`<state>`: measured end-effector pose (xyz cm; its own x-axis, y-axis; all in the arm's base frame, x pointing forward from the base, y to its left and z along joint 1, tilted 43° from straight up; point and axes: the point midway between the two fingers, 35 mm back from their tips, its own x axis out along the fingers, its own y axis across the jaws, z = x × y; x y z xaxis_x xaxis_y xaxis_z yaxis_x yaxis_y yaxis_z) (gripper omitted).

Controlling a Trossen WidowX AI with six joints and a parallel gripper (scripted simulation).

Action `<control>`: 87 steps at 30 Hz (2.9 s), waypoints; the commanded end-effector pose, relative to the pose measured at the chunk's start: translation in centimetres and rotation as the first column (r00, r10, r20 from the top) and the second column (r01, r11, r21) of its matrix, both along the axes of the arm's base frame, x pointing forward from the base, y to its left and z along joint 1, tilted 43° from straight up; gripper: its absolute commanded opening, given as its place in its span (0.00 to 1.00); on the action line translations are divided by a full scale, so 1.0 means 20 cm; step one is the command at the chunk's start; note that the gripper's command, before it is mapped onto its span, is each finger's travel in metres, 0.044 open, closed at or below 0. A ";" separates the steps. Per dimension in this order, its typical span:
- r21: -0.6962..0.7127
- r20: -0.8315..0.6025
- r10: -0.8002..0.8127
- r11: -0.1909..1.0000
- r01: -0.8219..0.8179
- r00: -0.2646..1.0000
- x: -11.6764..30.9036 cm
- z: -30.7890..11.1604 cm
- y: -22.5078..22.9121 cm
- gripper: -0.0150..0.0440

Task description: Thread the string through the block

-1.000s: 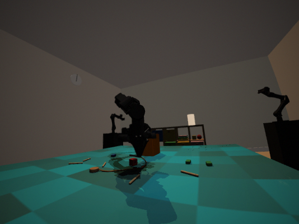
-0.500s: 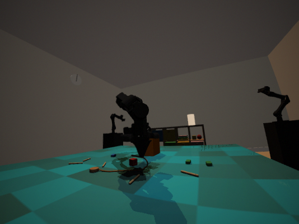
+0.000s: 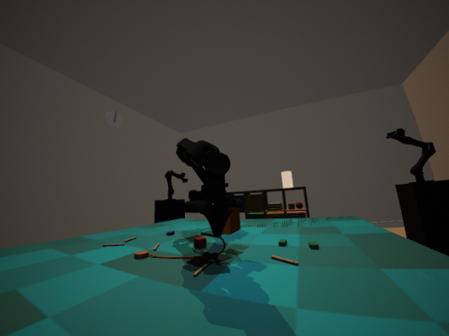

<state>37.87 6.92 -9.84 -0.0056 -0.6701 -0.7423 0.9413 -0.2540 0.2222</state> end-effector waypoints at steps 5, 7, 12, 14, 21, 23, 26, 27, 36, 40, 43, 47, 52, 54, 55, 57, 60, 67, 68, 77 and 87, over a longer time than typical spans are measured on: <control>0.002 -0.002 -0.005 1.000 0.005 1.000 0.01 -0.04 0.04 0.25; 0.003 -0.002 -0.005 1.000 0.005 1.000 0.02 -0.05 0.05 0.25; 0.003 -0.002 -0.004 1.000 0.004 1.000 0.02 -0.07 0.07 0.25; 0.003 -0.002 -0.004 1.000 0.004 1.000 0.03 -0.08 0.08 0.25; 0.007 -0.001 -0.004 1.000 0.004 1.000 0.04 -0.11 0.11 0.25; 0.008 0.000 -0.003 1.000 0.003 1.000 0.04 -0.12 0.12 0.25; 0.012 0.001 -0.003 1.000 0.003 1.000 0.04 -0.12 0.12 0.25; 0.012 0.001 -0.003 1.000 0.003 1.000 0.04 -0.12 0.12 0.25; 0.011 0.000 -0.003 1.000 0.003 1.000 0.01 -0.14 0.10 0.25; 0.011 0.000 -0.003 1.000 0.003 1.000 -0.01 -0.15 0.08 0.25; 0.011 0.000 -0.003 1.000 0.003 1.000 -0.02 -0.16 0.07 0.25; 0.010 0.000 -0.003 1.000 0.003 1.000 -0.04 -0.17 0.06 0.25; 0.010 -0.001 -0.003 1.000 0.003 1.000 -0.06 -0.19 0.04 0.25; 0.010 -0.001 -0.003 1.000 0.003 1.000 -0.07 -0.19 0.04 0.25; 0.010 -0.001 -0.003 1.000 0.003 1.000 -0.08 -0.19 0.04 0.25; 0.010 -0.001 -0.003 1.000 0.003 1.000 -0.08 -0.20 0.03 0.25; 0.009 -0.001 -0.003 1.000 0.003 1.000 -0.10 -0.21 0.02 0.25; 0.008 -0.002 -0.003 1.000 0.003 1.000 -0.13 -0.22 0.00 0.25; 0.007 -0.002 -0.003 1.000 0.003 1.000 -0.14 -0.23 -0.01 0.25; 0.003 -0.004 -0.004 1.000 0.004 1.000 -0.19 -0.25 -0.04 0.25; 0.002 -0.005 -0.004 1.000 0.004 1.000 -0.22 -0.26 -0.06 0.25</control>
